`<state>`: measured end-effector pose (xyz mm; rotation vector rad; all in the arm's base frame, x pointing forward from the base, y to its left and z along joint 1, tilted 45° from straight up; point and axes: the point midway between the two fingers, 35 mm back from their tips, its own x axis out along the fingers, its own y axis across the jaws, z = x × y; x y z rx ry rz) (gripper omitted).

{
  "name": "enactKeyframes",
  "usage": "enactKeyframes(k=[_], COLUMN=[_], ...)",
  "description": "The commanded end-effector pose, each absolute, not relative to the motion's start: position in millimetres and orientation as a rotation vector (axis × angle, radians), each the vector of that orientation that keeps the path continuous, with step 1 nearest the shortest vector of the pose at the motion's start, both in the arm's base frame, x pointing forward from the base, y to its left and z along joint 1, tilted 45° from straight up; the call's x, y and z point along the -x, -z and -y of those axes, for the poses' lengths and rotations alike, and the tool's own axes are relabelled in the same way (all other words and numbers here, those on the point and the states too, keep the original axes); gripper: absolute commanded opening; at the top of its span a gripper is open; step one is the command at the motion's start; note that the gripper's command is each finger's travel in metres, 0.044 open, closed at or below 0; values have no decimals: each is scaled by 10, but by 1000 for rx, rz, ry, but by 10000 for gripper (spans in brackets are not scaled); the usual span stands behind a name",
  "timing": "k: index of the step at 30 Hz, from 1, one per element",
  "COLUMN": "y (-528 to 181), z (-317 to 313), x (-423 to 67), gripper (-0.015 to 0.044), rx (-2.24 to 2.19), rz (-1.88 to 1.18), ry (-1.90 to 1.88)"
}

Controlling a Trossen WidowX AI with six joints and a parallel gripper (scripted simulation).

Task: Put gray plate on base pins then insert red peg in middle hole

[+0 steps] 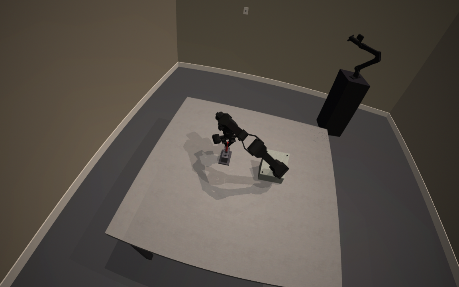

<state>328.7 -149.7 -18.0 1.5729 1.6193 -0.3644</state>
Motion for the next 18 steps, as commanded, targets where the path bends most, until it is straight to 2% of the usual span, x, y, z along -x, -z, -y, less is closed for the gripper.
enactKeyframes(k=[1,18], y=[183,220], z=[1505,1466], x=[-3287,-3294], gripper=[0,0], rx=[-1565,-1570], rz=[-1618,-1619], ry=[361,363])
